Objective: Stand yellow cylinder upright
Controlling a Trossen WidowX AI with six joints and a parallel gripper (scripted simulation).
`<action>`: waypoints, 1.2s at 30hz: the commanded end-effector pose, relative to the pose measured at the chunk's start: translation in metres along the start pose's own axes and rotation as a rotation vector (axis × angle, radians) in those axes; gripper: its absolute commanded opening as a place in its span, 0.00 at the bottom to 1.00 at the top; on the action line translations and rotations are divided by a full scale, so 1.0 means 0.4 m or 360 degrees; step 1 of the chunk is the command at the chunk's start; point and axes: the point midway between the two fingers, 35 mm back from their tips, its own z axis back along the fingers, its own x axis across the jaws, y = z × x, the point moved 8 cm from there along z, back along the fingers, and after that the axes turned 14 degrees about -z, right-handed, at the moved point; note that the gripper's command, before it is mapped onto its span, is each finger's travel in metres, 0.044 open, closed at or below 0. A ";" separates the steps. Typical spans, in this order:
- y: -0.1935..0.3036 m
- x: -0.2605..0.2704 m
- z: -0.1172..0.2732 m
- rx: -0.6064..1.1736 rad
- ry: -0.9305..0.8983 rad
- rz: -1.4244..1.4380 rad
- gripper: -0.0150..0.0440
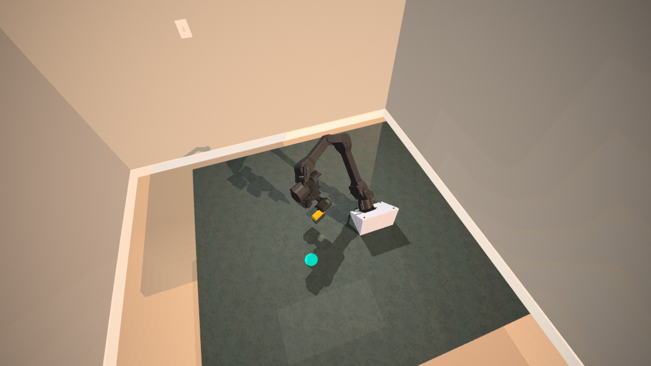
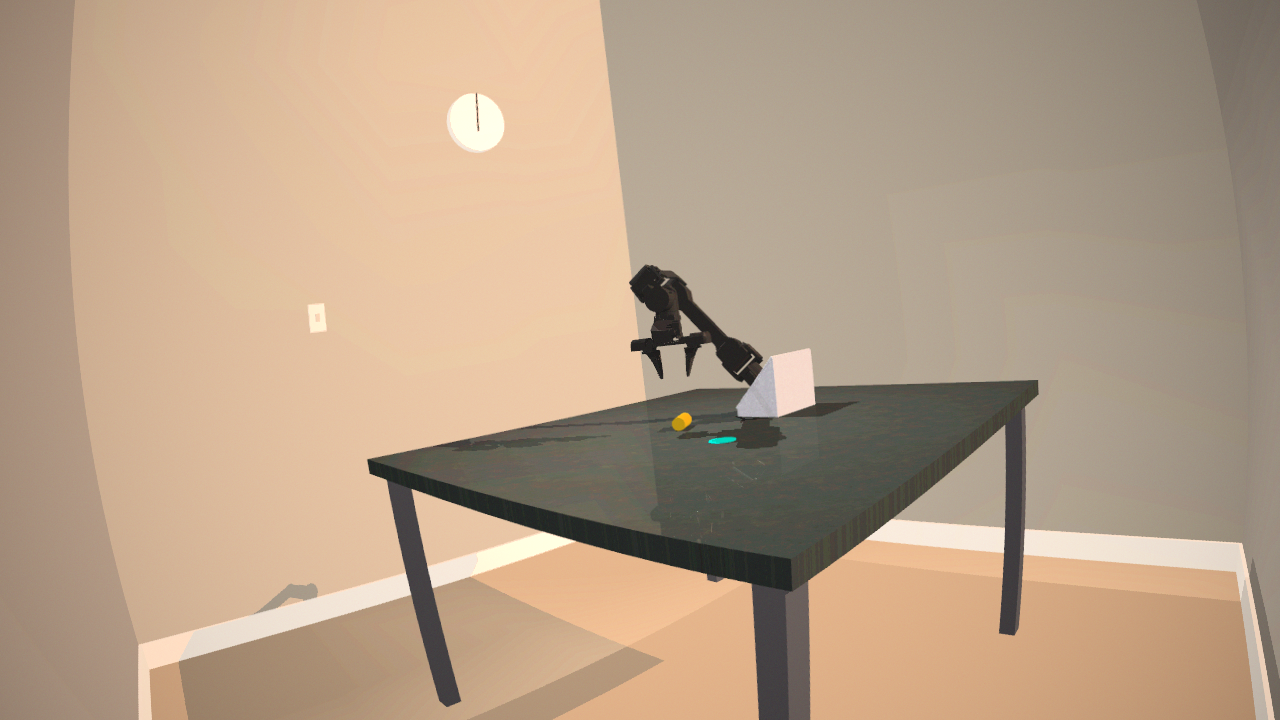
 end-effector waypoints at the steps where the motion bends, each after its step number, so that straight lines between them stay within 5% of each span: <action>1: 0.009 -0.005 -0.005 0.0022 0.0016 0.0043 0.78; 11: 0.012 -0.009 -0.275 0.0021 0.0021 0.0041 0.78; 14: 0.013 -0.009 -0.280 0.0022 0.0022 0.0041 0.78; 22: 0.013 -0.009 -0.280 0.0022 0.0022 0.0041 0.43; 36: 0.000 -0.007 -0.209 0.0016 0.0009 0.0043 0.43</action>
